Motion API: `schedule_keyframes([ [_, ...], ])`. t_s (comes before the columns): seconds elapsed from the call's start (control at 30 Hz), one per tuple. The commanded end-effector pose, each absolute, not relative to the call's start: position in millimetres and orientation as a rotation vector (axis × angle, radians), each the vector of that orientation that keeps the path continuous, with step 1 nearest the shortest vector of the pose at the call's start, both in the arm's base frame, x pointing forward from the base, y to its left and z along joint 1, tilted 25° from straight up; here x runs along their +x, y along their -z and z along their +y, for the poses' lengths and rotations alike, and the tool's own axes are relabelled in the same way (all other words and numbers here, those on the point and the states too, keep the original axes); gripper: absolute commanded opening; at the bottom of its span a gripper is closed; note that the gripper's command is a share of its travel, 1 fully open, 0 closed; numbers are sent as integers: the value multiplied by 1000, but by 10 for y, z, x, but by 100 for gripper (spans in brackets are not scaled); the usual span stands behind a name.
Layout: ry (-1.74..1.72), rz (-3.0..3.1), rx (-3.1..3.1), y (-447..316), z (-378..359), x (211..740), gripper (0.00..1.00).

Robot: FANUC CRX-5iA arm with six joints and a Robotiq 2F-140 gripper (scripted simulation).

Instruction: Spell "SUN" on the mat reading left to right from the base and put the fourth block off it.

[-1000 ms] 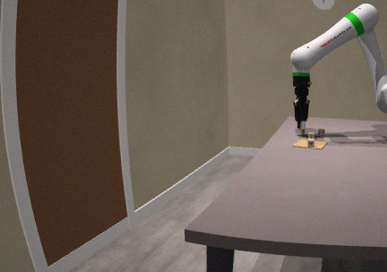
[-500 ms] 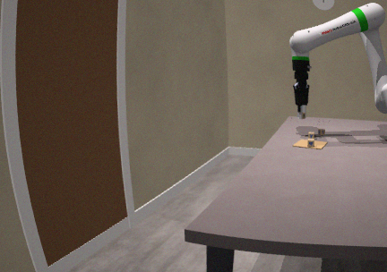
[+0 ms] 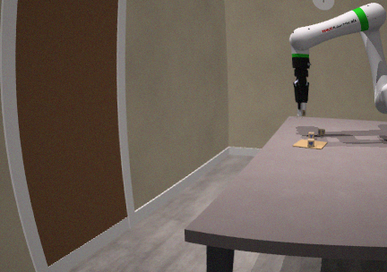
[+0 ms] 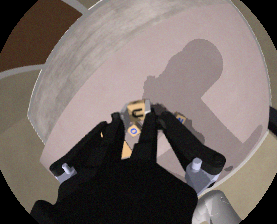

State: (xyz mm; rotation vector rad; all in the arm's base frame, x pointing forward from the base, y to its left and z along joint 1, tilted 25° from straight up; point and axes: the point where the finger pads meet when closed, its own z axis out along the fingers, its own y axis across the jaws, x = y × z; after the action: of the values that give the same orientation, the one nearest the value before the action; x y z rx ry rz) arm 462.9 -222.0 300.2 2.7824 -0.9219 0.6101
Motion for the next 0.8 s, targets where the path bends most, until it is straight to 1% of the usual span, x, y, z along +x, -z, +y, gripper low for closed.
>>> schedule_keyframes([
  [0.0,-601,-847,2798,-2988,-2162,4636,16],
  [0.07,-579,-693,2824,-2952,-2045,4645,16],
  [0.43,-512,-233,2855,-2850,-1704,4656,16],
  [0.5,-512,-233,2855,-2850,-1704,4656,16],
  [0.53,-492,-107,2851,-2822,-1612,4655,16],
  [0.77,-447,171,2824,-2762,-1412,4646,16],
])
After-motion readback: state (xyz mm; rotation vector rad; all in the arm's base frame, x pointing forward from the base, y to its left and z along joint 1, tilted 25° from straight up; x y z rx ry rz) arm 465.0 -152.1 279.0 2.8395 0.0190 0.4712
